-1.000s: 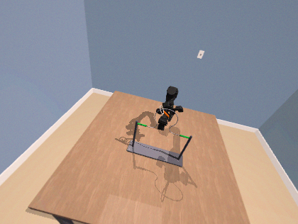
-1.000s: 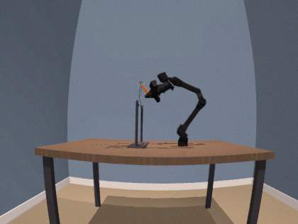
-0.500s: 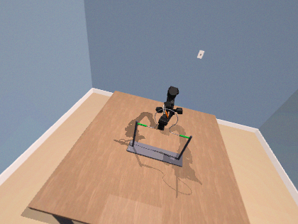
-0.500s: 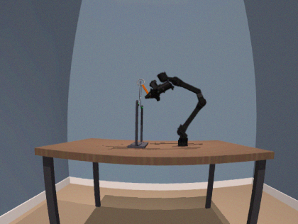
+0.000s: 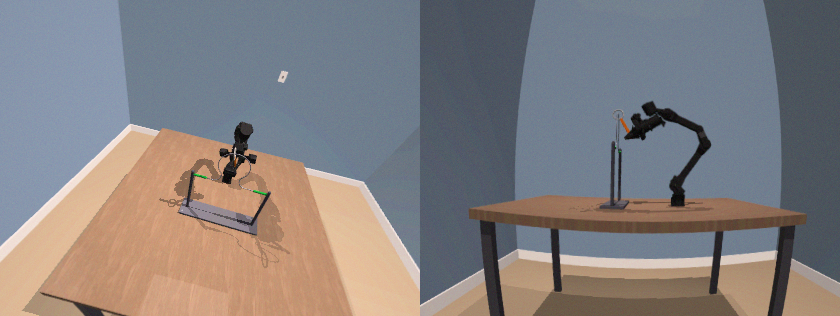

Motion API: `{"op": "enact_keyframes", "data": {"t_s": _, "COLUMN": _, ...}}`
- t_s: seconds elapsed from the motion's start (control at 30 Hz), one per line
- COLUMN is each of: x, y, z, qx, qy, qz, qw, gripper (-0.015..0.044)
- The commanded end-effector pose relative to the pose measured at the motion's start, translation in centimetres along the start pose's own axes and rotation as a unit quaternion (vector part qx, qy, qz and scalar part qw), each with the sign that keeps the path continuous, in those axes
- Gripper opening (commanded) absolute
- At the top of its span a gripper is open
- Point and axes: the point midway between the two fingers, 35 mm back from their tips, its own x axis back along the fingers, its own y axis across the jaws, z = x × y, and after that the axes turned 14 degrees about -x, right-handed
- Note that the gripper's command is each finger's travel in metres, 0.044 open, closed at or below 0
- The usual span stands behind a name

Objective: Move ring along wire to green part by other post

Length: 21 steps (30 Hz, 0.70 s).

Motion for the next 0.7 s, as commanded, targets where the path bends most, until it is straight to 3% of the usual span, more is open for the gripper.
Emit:
{"op": "enact_keyframes", "data": {"t_s": 0.0, "x": 0.0, "y": -0.2, "z": -0.1, "qx": 0.024, "qy": -0.008, "qz": 0.012, "qw": 1.0, "gripper": -0.015}}
{"op": "enact_keyframes", "data": {"t_s": 0.67, "x": -0.1, "y": -1.2, "z": -0.5, "qx": 0.137, "qy": -0.039, "qz": 0.072, "qw": 0.987, "gripper": -0.015}}
